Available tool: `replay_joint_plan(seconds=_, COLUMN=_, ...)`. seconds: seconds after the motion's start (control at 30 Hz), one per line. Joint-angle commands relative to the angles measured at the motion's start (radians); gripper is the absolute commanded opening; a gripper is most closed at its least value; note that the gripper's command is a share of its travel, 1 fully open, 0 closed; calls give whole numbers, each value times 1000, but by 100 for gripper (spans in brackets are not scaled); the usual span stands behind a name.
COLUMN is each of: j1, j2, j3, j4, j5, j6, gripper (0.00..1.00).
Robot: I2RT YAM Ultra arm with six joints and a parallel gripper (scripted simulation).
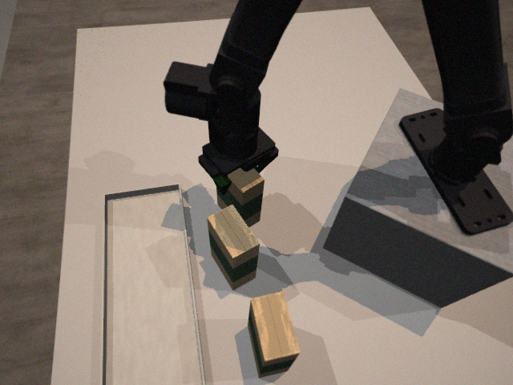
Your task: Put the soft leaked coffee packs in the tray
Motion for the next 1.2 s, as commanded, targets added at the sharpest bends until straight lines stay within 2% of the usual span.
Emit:
replay_joint_plan(seconds=0.0, j1=3, j2=-6, j3=-7, j4=9, j5=3, j6=6, gripper=76)
replay_joint_plan(seconds=0.73, j1=3, j2=-6, j3=-7, j4=9, j5=3, j6=6, gripper=76)
replay_joint_plan(seconds=0.77, j1=3, j2=-6, j3=-7, j4=9, j5=3, j6=6, gripper=22)
replay_joint_plan(seconds=1.17, j1=3, j2=-6, j3=-7, j4=2, j5=3, j6=5, gripper=22)
